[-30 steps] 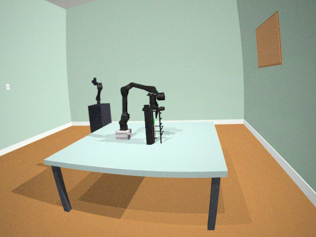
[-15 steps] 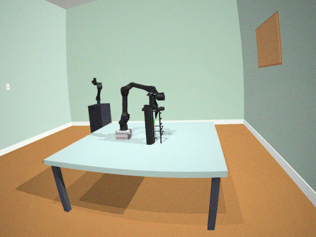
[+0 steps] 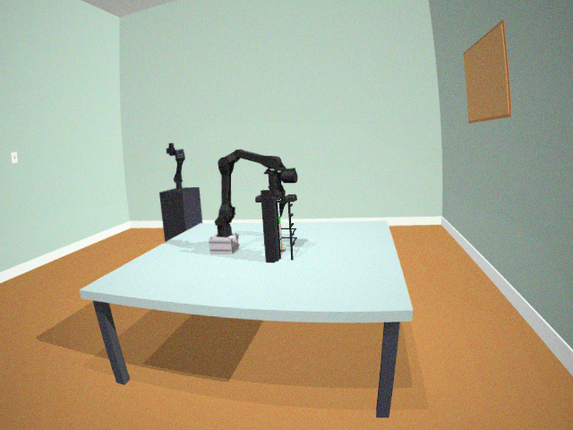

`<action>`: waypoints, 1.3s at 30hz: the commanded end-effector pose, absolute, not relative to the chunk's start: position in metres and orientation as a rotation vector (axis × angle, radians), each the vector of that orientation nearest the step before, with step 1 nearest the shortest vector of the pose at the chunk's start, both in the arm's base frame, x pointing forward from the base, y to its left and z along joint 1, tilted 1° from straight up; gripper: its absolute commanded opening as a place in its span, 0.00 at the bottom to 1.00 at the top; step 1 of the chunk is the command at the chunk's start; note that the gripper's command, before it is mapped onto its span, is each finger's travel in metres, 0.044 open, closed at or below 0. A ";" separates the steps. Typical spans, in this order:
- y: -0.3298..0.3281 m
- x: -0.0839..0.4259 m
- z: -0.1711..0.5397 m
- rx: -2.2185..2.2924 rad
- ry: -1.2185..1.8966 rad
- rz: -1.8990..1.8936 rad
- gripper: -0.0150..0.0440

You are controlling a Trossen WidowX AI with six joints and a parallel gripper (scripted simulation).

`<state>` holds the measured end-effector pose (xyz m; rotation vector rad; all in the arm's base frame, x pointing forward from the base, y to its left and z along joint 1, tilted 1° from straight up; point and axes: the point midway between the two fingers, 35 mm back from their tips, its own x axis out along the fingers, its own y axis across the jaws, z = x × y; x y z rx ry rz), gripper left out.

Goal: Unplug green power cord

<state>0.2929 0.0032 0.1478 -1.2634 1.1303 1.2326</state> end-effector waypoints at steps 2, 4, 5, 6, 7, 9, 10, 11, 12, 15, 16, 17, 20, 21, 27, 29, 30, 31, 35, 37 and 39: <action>0.000 0.293 0.146 -1.270 1.130 1.238 0.53; 0.001 0.293 0.145 -1.270 1.130 1.238 0.53; 0.001 0.293 0.143 -1.270 1.129 1.238 0.53; 0.001 0.293 0.142 -1.270 1.129 1.238 0.53; 0.001 0.293 0.140 -1.270 1.129 1.238 0.53; 0.001 0.293 0.137 -1.270 1.129 1.238 0.53; 0.001 0.293 0.136 -1.270 1.129 1.238 0.53; 0.001 0.293 0.136 -1.270 1.129 1.238 0.53; 0.001 0.293 0.136 -1.270 1.129 1.238 0.53; 0.001 0.293 0.138 -1.263 1.131 1.235 0.44; 0.001 0.293 0.138 -1.263 1.131 1.235 0.39; 0.001 0.293 0.138 -1.263 1.131 1.235 0.35; 0.001 0.293 0.138 -1.263 1.131 1.235 0.31; 0.001 0.293 0.138 -1.263 1.131 1.235 0.30; 0.002 0.293 0.138 -1.263 1.131 1.235 0.25; 0.004 0.293 0.138 -1.263 1.131 1.235 0.25; 0.005 0.293 0.138 -1.263 1.131 1.235 0.25; 0.007 0.293 0.138 -1.263 1.131 1.235 0.25; 0.013 0.294 0.138 -1.264 1.130 1.236 0.25; 0.016 0.294 0.139 -1.264 1.130 1.236 0.25; 0.020 0.294 0.139 -1.264 1.130 1.236 0.25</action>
